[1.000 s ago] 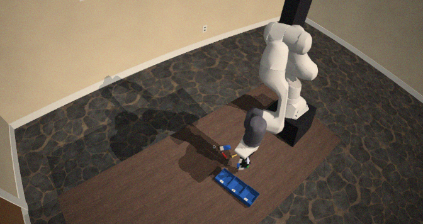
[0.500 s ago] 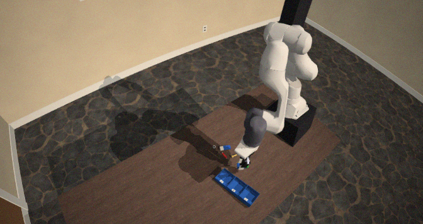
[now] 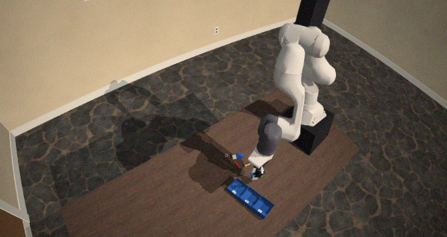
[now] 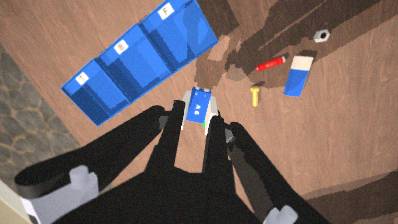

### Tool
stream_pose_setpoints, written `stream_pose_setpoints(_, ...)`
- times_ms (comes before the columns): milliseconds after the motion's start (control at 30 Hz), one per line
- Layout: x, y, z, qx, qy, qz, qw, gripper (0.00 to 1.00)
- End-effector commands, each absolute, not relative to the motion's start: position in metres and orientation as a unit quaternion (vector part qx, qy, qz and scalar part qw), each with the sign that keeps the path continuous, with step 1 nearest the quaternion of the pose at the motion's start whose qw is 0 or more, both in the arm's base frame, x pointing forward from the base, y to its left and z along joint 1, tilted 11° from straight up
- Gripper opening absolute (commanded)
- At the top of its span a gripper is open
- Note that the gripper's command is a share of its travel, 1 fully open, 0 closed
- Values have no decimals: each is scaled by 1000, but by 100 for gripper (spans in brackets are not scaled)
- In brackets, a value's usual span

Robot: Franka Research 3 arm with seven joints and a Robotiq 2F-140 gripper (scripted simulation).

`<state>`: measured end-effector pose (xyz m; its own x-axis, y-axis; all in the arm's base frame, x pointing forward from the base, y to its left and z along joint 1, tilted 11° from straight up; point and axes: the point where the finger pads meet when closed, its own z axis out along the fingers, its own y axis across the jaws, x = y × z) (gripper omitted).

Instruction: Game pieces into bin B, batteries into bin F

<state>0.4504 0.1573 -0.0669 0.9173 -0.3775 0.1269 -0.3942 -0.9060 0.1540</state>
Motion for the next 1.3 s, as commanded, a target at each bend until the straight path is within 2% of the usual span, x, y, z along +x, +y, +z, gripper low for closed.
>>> stream_pose_setpoints(0, 449, 158, -67, 976, -195, 46, 89, 13)
stream_pose_setpoints(500, 450, 159, -60, 976, -195, 46, 89, 13)
stream_pose_setpoints(933, 528, 166, -57, 923, -373, 66, 72, 13)
stream_pose_setpoints(1267, 543, 167, -56, 882, -461, 74, 64, 13)
